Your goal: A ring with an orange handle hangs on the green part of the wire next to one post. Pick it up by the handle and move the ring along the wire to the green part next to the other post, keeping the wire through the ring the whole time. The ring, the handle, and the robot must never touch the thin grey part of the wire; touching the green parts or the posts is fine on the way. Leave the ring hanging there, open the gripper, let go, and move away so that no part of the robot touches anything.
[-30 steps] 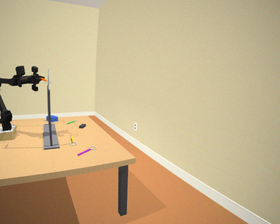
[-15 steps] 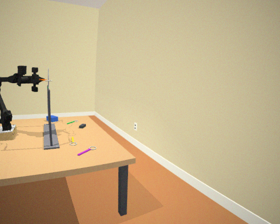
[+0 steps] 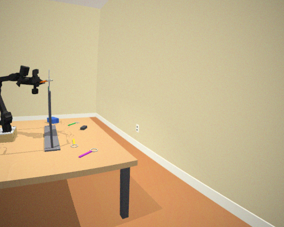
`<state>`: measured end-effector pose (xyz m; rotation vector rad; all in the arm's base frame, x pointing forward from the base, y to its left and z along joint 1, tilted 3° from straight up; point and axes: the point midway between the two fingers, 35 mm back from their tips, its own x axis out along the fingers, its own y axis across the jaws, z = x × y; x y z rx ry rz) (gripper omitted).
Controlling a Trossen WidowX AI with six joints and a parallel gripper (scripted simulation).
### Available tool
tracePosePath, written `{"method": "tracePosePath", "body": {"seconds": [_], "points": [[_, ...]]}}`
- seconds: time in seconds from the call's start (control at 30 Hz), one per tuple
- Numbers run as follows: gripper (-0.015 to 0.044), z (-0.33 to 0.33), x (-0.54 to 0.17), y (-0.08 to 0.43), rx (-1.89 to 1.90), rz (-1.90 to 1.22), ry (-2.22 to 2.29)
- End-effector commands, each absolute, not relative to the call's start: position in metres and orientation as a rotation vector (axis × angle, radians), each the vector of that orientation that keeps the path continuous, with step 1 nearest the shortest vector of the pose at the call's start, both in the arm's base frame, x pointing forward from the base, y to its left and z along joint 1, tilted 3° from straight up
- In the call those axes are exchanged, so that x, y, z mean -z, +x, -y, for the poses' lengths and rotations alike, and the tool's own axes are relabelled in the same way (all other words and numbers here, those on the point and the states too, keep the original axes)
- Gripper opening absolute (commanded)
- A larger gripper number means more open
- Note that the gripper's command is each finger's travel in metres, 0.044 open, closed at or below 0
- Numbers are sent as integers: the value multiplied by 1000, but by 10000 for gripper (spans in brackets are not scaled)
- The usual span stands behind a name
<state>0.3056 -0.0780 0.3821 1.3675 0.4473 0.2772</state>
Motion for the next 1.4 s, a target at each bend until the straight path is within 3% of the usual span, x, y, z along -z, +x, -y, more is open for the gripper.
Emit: {"method": "tracePosePath", "body": {"seconds": [0.0, 1.37], "points": [[-150, 79, -379, 306, -258, -457, 1283], [-150, 106, -342, 303, -54, -544, 574]]}}
